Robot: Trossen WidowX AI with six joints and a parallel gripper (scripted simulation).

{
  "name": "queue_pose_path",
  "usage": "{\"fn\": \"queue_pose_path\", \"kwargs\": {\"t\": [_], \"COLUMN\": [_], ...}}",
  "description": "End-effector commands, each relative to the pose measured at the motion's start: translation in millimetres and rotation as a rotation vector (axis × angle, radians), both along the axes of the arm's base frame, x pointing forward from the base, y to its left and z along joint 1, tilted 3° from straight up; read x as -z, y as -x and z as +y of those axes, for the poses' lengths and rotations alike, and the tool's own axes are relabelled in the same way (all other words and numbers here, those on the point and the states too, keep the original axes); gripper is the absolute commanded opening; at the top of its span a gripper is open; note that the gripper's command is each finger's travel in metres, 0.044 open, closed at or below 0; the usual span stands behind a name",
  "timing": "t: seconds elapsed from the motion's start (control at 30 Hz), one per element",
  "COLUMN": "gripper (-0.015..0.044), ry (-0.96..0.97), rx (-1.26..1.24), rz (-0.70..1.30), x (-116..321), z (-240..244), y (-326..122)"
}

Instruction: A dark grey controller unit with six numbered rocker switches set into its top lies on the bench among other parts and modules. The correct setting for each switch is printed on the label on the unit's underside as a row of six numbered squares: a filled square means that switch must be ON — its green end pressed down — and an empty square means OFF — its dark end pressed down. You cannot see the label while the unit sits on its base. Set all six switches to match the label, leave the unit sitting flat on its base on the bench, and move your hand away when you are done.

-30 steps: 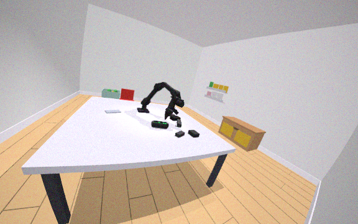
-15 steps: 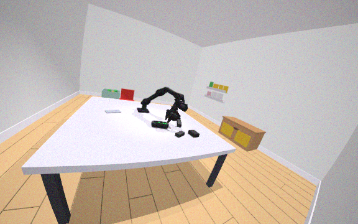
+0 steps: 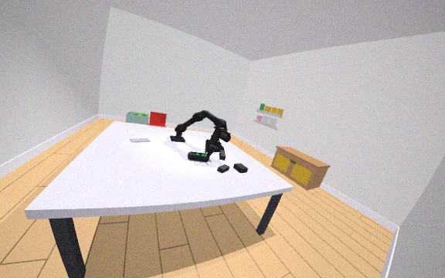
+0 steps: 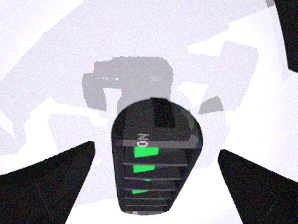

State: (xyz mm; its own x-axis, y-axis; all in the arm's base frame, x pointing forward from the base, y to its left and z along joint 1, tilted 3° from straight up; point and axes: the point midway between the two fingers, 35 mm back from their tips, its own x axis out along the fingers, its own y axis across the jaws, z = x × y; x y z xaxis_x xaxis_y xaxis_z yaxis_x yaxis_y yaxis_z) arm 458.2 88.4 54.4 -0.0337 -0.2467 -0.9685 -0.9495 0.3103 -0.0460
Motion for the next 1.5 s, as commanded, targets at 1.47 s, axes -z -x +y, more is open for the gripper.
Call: {"fn": "queue_pose_path", "kwargs": {"t": [1.47], "gripper": [0.0336], "ry": [-0.111], "rx": [0.024], "rz": [0.023], "x": [4], "z": [-7], "y": [0]}}
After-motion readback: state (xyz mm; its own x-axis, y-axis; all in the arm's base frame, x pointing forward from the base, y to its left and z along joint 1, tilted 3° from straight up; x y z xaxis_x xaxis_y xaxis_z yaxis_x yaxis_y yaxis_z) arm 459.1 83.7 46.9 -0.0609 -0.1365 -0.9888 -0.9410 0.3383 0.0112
